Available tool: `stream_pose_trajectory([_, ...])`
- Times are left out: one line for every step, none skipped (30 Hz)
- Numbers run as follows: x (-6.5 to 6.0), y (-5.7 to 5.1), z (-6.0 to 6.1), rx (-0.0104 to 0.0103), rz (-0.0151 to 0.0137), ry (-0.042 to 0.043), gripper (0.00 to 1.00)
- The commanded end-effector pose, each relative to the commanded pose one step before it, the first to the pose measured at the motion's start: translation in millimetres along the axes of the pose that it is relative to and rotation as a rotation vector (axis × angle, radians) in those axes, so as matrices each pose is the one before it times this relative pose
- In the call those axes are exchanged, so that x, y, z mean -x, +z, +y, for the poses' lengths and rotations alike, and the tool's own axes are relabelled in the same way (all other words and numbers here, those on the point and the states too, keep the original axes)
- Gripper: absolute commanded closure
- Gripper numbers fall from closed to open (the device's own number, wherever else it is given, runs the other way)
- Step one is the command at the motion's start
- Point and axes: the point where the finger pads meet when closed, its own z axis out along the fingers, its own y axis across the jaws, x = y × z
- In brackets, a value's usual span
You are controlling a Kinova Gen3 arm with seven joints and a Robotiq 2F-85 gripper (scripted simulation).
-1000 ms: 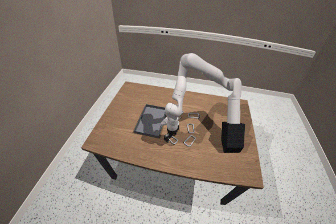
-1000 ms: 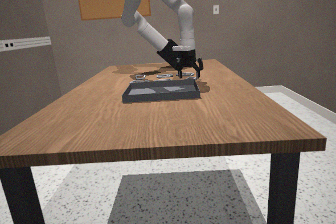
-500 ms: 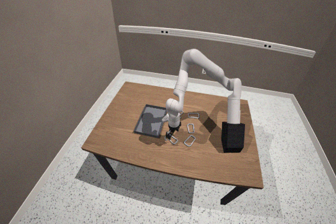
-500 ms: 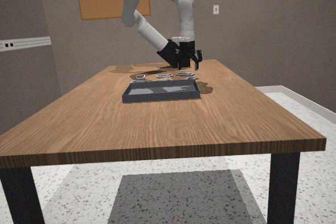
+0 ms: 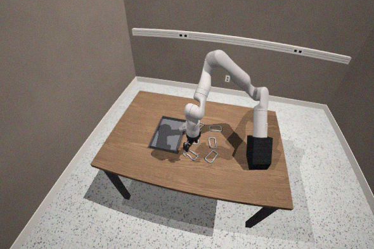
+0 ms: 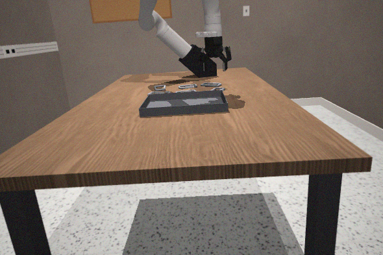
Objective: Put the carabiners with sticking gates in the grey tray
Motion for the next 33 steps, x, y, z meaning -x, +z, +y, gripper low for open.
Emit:
stream_pose_trajectory([0.25, -0.13, -0.35, -0.00043, 0.00021, -0.00061, 0.00])
stream_pose_trajectory([0.00, 0.00, 0.00, 0.00000, 0.00000, 0.00000, 0.00])
stream_pose_trajectory([0.00, 0.00, 0.00, 0.00000, 0.00000, 0.00000, 0.00])
stream_pose_trajectory([0.00, 0.00, 0.00, 0.00000, 0.00000, 0.00000, 0.00])
stream_pose_trajectory([0.00, 0.00, 0.00, 0.00000, 0.00000, 0.00000, 0.00])
stream_pose_trajectory([0.00, 0.00, 0.00, 0.00000, 0.00000, 0.00000, 0.00])
stream_pose_trajectory([0.00, 0.00, 0.00, 0.00000, 0.00000, 0.00000, 0.00])
stream_pose_trajectory([0.00, 0.00, 0.00, 0.00000, 0.00000, 0.00000, 0.00])
stream_pose_trajectory([0.00, 0.00, 0.00, 0.00000, 0.00000, 0.00000, 0.00])
stream_pose_trajectory([0.00, 0.00, 0.00, 0.00000, 0.00000, 0.00000, 0.00])
stream_pose_trajectory([0.00, 0.00, 0.00, 0.00000, 0.00000, 0.00000, 0.00])
stream_pose_trajectory([-35.82, -0.08, 41.54, 0.00012, 0.00030, 0.12202, 0.00])
stream_pose_trajectory([0.00, 0.00, 0.00, 0.00000, 0.00000, 0.00000, 0.00])
stream_pose_trajectory([0.00, 0.00, 0.00, 0.00000, 0.00000, 0.00000, 0.00])
stream_pose_trajectory([0.00, 0.00, 0.00, 0.00000, 0.00000, 0.00000, 0.00])
stream_pose_trajectory([0.00, 0.00, 0.00, 0.00000, 0.00000, 0.00000, 0.00])
stream_pose_trajectory([0.00, 0.00, 0.00, 0.00000, 0.00000, 0.00000, 0.00])
stream_pose_trajectory([0.00, 0.00, 0.00, 0.00000, 0.00000, 0.00000, 0.00])
stream_pose_trajectory([0.00, 0.00, 0.00, 0.00000, 0.00000, 0.00000, 0.00])
stream_pose_trajectory([0.00, 0.00, 0.00, 0.00000, 0.00000, 0.00000, 0.00])
stream_pose_trajectory([0.00, 0.00, 0.00, 0.00000, 0.00000, 0.00000, 0.00])
stream_pose_trajectory([0.00, 0.00, 0.00, 0.00000, 0.00000, 0.00000, 0.00])
stream_pose_trajectory([0.00, 0.00, 0.00, 0.00000, 0.00000, 0.00000, 0.00])
stream_pose_trajectory([0.00, 0.00, 0.00, 0.00000, 0.00000, 0.00000, 0.00])
stream_pose_trajectory([0.00, 0.00, 0.00, 0.00000, 0.00000, 0.00000, 0.00])
stream_pose_trajectory([0.00, 0.00, 0.00, 0.00000, 0.00000, 0.00000, 0.00])
stream_pose_trajectory([0.00, 0.00, 0.00, 0.00000, 0.00000, 0.00000, 0.00])
stream_pose_trajectory([0.00, 0.00, 0.00, 0.00000, 0.00000, 0.00000, 0.00])
stream_pose_trajectory([-34.65, 1.51, 41.56, 0.00350, 0.00024, 0.11940, 0.00])
stream_pose_trajectory([0.00, 0.00, 0.00, 0.00000, 0.00000, 0.00000, 0.00])
stream_pose_trajectory([0.00, 0.00, 0.00, 0.00000, 0.00000, 0.00000, 0.00])
stream_pose_trajectory([0.00, 0.00, 0.00, 0.00000, 0.00000, 0.00000, 0.00])
stream_pose_trajectory([0.00, 0.00, 0.00, 0.00000, 0.00000, 0.00000, 0.00])
